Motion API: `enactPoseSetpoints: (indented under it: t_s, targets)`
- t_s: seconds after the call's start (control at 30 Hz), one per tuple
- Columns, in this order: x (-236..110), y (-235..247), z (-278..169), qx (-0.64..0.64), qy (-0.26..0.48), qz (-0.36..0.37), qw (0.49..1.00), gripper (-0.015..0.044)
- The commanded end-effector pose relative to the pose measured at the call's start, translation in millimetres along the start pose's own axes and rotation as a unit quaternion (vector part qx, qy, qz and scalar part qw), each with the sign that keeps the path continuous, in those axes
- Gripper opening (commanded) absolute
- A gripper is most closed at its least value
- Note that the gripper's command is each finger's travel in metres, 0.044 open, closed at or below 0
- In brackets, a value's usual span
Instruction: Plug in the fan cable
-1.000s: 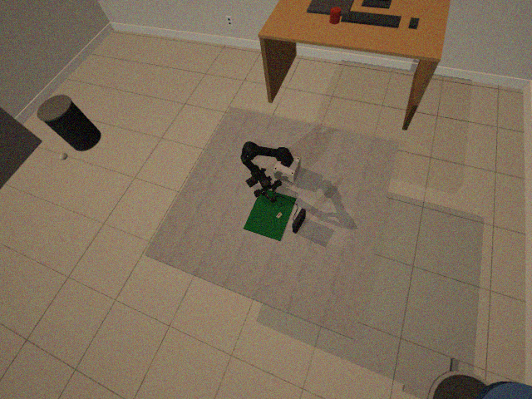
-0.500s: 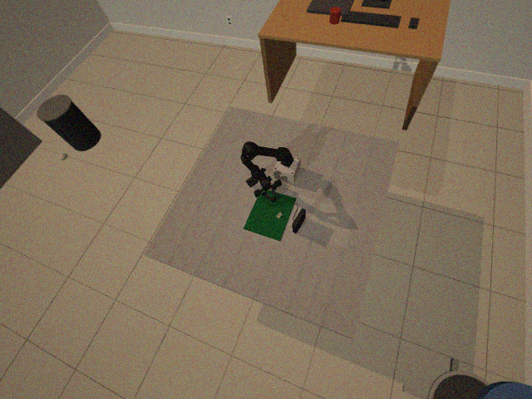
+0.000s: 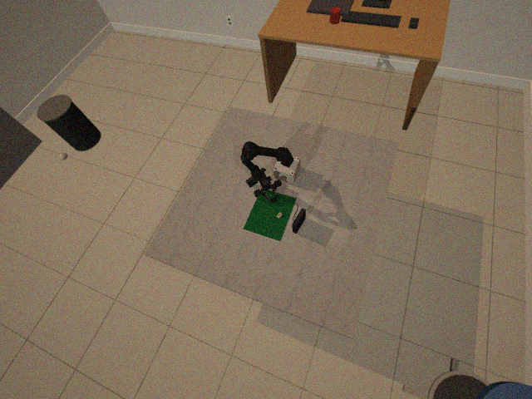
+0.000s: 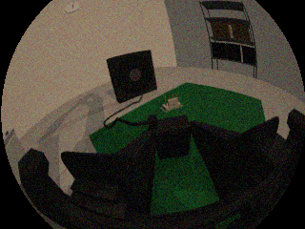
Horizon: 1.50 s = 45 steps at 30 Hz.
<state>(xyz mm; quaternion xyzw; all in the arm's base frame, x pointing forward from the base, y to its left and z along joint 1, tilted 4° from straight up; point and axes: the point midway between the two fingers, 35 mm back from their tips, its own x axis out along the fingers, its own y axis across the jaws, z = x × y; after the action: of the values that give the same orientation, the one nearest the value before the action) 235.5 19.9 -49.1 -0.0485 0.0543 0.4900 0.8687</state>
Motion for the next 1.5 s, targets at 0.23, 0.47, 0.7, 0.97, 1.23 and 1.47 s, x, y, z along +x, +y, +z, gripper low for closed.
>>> enactPoseSetpoints:
  t_s: [0.23,0.47,0.7,0.97,1.23,1.47]
  targets:
    - [0.0,0.0,0.0,0.000,0.000,0.000,1.000,0.0205]
    - [0.0,0.0,0.0,0.000,0.000,0.000,1.000,0.0205]
    - [1.2,0.3,-0.3,0.003,0.006,0.006,1.000,0.0205]
    - [12.8,3.7,-3.2,0.034,0.086,0.067,0.993,0.0205]
    - [21.2,6.6,-3.8,0.057,0.174,0.113,0.977,0.0205]
    - [25.9,8.1,-2.0,0.071,0.251,0.138,0.956,0.0205]
